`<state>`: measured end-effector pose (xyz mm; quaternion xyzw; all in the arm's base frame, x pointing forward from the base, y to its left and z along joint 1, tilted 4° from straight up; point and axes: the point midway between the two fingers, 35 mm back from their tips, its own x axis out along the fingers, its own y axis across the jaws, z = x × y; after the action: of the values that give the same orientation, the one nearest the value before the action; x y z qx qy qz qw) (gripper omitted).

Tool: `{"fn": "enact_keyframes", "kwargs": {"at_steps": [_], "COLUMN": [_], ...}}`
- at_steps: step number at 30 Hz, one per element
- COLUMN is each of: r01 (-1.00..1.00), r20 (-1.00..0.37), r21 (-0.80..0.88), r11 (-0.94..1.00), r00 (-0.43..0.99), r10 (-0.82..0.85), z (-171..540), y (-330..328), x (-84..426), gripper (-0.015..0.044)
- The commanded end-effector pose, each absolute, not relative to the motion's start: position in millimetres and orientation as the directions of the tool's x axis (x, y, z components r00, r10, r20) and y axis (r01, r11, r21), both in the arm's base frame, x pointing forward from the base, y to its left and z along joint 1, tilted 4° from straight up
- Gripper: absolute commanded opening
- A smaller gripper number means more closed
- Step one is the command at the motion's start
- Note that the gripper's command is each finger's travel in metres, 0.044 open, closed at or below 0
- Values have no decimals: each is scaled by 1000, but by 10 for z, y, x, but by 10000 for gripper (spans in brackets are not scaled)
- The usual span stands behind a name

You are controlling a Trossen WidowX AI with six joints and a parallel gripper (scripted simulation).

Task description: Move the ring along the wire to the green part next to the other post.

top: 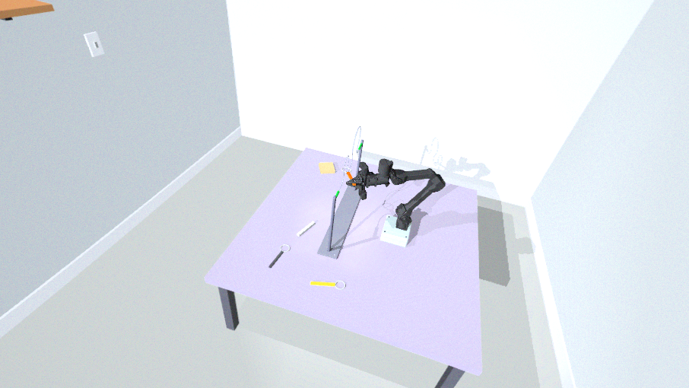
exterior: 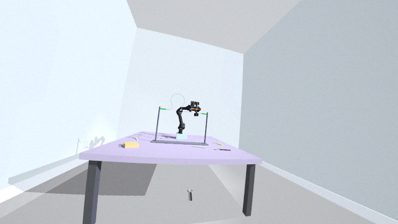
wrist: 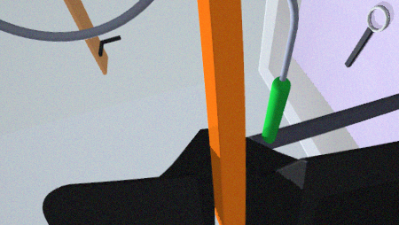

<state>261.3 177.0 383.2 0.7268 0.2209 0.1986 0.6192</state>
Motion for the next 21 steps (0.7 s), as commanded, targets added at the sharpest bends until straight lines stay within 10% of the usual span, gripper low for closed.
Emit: {"fn": "enact_keyframes", "kwargs": {"at_steps": [1,21], "r01": [72,90], "r20": [59,156], "r21": [976,916], "r11": [-205,-390], "r00": [820,816], "r10": [569,556], "z": [3976,4281], "y": [1744,1615], "x": [2601,2595], "gripper": [-150,-150]}}
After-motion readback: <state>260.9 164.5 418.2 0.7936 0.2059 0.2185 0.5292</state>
